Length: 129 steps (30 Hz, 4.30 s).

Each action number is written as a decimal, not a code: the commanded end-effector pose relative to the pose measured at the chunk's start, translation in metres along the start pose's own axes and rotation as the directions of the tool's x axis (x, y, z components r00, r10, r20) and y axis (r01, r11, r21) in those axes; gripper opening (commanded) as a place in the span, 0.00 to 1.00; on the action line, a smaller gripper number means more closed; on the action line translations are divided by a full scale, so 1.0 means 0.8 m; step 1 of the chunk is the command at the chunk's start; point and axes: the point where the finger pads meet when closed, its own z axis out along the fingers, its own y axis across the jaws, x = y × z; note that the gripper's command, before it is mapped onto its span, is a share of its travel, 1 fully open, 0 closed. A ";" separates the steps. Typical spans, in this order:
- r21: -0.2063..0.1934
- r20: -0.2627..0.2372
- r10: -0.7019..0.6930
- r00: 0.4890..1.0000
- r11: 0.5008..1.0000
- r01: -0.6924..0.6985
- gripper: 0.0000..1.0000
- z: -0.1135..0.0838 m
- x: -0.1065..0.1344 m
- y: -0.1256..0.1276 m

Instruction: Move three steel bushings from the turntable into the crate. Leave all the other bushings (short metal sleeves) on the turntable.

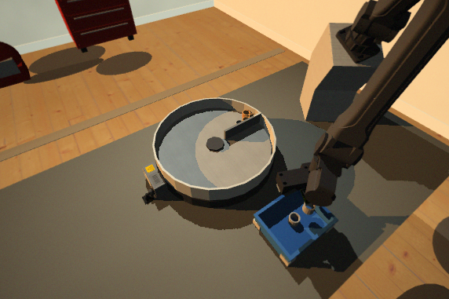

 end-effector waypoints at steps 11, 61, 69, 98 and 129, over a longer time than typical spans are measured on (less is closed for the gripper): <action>-0.008 0.003 0.000 1.000 1.000 0.000 0.00 0.031 0.001 0.008; -0.004 0.003 0.003 1.000 1.000 -0.003 0.00 0.045 0.000 0.004; 0.004 -0.004 0.003 1.000 1.000 -0.003 0.00 0.052 0.009 -0.005; -0.017 0.013 0.002 1.000 1.000 -0.002 0.00 0.039 -0.001 0.007; -0.015 0.010 -0.001 1.000 1.000 0.001 0.00 0.053 0.001 0.006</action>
